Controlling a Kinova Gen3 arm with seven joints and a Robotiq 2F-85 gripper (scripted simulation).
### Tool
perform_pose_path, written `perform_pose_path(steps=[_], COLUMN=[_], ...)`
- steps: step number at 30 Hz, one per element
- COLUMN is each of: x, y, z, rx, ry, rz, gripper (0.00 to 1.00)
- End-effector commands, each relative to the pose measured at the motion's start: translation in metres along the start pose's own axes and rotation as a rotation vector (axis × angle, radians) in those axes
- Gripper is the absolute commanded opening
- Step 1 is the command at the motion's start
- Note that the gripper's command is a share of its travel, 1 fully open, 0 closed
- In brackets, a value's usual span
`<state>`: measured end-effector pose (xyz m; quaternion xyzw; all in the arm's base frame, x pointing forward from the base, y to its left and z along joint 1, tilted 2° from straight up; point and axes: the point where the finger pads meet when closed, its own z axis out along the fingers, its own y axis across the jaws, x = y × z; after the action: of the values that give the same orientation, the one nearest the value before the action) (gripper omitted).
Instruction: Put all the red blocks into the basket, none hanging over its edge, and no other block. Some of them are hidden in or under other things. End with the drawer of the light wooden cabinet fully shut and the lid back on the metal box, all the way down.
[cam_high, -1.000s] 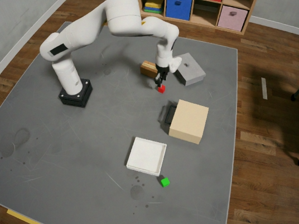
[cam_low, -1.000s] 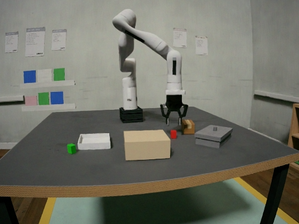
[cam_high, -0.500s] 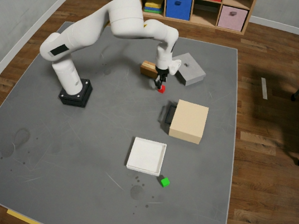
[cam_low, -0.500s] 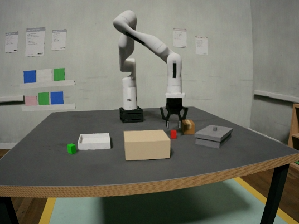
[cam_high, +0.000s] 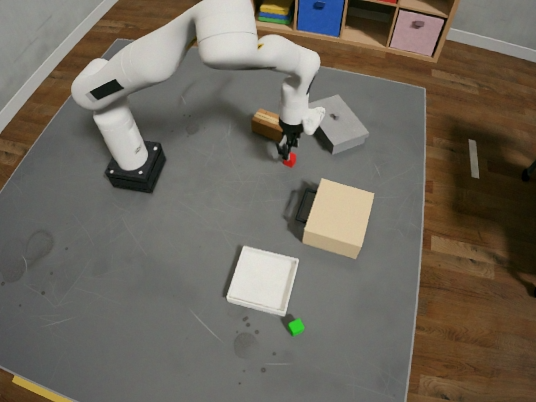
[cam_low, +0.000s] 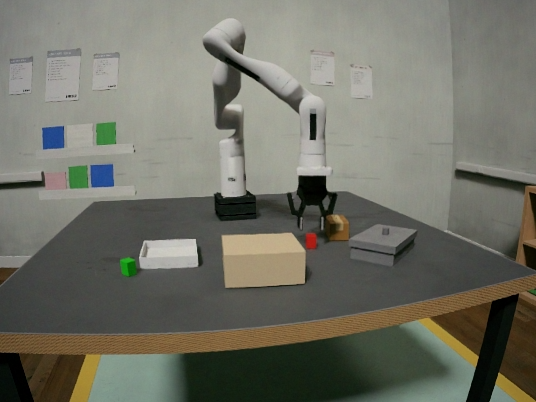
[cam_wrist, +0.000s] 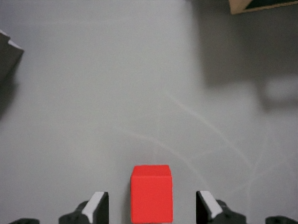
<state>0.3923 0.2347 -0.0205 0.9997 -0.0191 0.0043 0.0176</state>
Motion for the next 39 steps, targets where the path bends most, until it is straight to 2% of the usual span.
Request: perform_pose_path(steps=[1,27,39], x=[0.001,0.001,0.001], y=[-0.001,-0.001,-0.001], z=[-0.001,0.003,0.017], rx=[0.001,0.001,0.001], ry=[0.002,0.002,0.002], rz=[0.0,0.0,0.0], gripper=[0.59,0.59,0.59])
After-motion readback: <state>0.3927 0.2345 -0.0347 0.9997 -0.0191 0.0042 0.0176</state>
